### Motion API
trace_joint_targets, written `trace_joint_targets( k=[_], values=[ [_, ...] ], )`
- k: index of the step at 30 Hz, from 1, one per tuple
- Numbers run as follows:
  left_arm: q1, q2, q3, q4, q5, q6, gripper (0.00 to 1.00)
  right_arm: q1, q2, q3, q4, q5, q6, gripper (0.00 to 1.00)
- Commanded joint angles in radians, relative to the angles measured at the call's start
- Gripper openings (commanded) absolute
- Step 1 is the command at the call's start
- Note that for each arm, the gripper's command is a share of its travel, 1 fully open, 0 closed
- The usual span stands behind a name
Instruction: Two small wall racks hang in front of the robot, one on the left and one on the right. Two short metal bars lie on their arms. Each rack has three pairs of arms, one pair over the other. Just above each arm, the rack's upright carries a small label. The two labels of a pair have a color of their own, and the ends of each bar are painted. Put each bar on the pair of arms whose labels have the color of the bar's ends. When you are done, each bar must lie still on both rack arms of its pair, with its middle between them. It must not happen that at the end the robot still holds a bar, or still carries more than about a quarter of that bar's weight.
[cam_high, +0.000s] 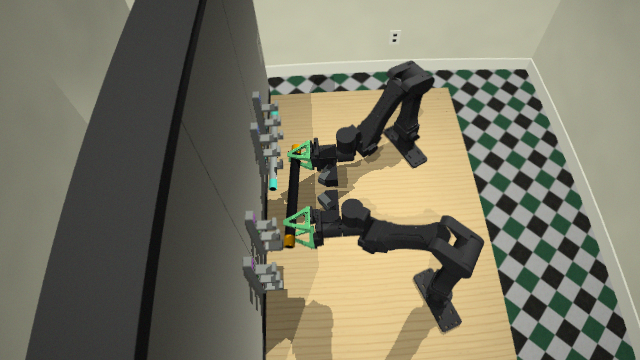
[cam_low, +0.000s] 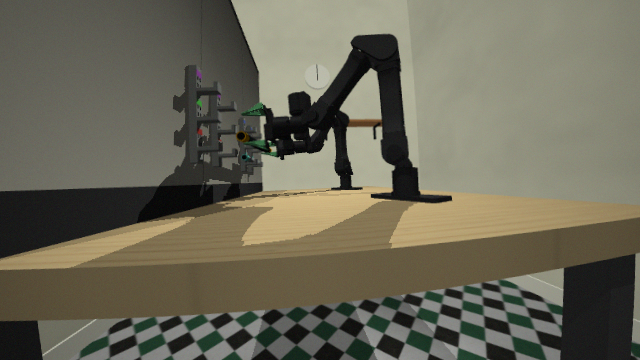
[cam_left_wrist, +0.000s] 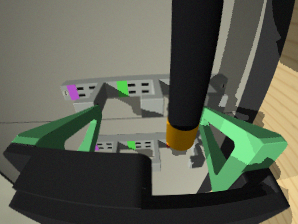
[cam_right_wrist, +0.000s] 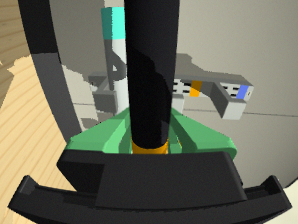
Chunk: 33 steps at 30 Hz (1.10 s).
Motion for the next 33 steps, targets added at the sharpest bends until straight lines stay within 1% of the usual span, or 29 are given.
trace_joint_targets(
  k=[1,26,33],
  values=[
    [0.001,-0.006,0.002,0.044,-0.001,-0.001,1.0,0.008,-0.04,0.042,-0.019,0.01,-0.006,0.0],
    [0.001,-0.006,0.002,0.044,-0.001,-0.001,1.0,0.016,-0.049,0.053,-0.04,0.017,-0.006,0.0],
    [-0.021,-0.045,-0.038,0.045,-0.023,-0.002,1.0,0.017,-0.052,0.055,-0.045,0.019,-0.006,0.0]
  ],
)
